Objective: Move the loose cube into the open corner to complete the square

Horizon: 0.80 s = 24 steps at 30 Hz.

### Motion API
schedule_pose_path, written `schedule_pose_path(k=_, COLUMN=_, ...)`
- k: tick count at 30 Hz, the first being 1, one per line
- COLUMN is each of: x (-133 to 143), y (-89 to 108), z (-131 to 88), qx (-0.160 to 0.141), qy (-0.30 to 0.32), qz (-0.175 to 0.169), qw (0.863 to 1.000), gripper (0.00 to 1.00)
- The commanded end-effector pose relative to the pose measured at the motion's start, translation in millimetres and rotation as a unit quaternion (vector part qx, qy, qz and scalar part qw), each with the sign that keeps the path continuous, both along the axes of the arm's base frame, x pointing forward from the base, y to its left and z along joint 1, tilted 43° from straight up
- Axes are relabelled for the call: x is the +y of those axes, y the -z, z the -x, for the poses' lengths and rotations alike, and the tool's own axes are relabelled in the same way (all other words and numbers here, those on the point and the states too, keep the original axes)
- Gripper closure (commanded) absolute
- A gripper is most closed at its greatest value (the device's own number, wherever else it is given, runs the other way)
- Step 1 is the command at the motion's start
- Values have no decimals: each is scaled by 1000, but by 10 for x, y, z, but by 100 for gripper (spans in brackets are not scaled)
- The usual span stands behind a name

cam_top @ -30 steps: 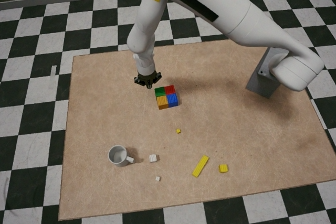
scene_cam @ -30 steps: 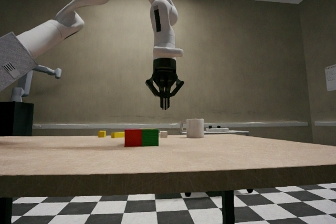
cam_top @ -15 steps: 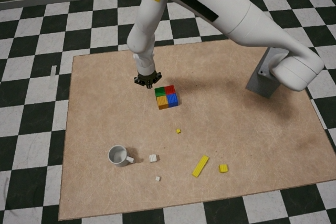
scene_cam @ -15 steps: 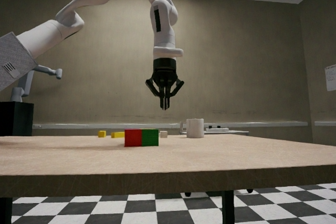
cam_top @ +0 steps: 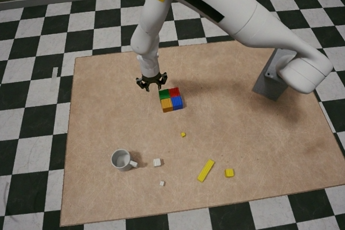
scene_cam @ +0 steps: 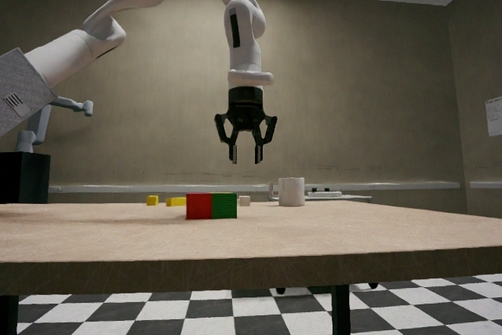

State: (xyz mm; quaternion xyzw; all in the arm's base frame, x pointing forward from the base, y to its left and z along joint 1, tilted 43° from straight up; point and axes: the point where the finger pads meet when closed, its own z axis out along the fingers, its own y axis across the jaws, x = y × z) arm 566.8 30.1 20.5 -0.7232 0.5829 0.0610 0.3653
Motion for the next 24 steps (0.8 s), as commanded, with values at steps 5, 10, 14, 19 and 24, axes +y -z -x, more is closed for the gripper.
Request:
schedule_pose_path(k=5, x=-14, y=6, z=4, qx=8, qy=10, qz=-4, qw=1000, gripper=47)
schedule_pose_path(k=10, x=-22, y=22, z=15, qx=21, qy=24, qz=-10, qw=999, gripper=47)
schedule_pose_path(k=14, x=-31, y=39, z=27, qx=35, qy=40, qz=-17, qw=998, gripper=47)
schedule_pose_path(k=19, x=-40, y=54, z=38, qx=48, qy=54, qz=-24, qw=997, gripper=47)
schedule_pose_path(k=24, x=-56, y=85, z=61, qx=74, qy=83, qz=-37, qw=993, gripper=47)
